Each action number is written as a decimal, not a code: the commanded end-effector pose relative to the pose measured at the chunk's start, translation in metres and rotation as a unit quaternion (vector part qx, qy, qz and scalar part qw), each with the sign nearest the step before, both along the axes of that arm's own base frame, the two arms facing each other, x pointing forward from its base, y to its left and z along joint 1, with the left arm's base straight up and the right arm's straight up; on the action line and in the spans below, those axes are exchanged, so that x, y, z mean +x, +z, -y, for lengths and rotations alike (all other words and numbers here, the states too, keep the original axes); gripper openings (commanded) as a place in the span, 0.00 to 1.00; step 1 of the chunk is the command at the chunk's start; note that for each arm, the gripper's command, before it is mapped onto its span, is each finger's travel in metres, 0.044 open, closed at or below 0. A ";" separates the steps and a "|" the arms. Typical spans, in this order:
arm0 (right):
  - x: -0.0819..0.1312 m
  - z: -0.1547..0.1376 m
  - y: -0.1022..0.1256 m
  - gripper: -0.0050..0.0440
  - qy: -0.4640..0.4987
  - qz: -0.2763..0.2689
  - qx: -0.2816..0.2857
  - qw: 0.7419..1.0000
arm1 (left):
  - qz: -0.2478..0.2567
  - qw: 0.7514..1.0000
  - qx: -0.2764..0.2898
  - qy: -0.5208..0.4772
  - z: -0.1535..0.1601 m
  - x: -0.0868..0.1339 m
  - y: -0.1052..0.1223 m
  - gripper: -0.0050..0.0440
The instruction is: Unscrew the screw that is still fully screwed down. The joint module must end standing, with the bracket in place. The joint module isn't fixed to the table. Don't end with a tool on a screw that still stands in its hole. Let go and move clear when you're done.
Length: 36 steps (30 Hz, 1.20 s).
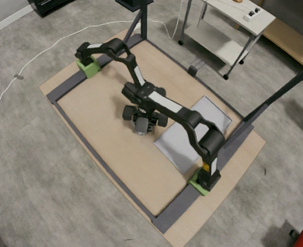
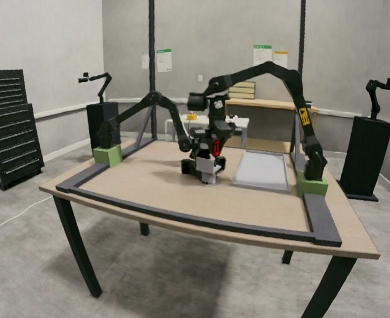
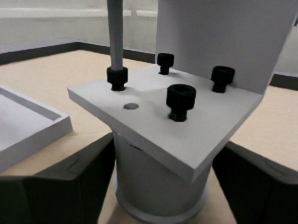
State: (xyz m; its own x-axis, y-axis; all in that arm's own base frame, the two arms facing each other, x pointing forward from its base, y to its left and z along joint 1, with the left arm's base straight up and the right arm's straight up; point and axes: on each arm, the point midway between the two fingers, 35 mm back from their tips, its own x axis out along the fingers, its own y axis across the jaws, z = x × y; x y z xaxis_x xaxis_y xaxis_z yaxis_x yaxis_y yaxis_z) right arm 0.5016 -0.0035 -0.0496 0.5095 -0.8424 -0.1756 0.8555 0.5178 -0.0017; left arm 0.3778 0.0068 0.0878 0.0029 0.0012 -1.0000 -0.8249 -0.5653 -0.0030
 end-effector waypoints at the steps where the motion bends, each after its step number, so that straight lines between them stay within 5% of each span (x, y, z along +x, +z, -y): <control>1: 0.007 0.000 0.015 0.60 -0.002 0.018 0.005 1.000 | 0.014 1.000 0.001 0.001 0.001 0.003 0.009 0.37; 3: 0.007 0.000 0.015 0.60 -0.002 0.018 0.005 1.000 | 0.014 1.000 0.001 0.001 0.001 0.003 0.009 0.37; 4: 0.007 0.000 0.015 0.60 -0.002 0.018 0.005 1.000 | 0.014 1.000 0.001 0.001 0.001 0.003 0.009 0.61; 36: 0.007 0.000 0.015 0.60 -0.002 0.018 0.005 1.000 | 0.014 1.000 0.001 0.001 0.001 0.003 0.009 0.61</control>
State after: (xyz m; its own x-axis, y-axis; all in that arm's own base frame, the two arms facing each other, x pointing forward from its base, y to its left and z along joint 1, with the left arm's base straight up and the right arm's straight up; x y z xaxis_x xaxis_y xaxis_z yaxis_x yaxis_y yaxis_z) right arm 0.5016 -0.0035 -0.0496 0.5095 -0.8424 -0.1756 0.8555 0.5178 -0.0017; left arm 0.3776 0.0068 0.0868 -0.0002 0.0011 -1.0000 -0.8247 -0.5655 -0.0005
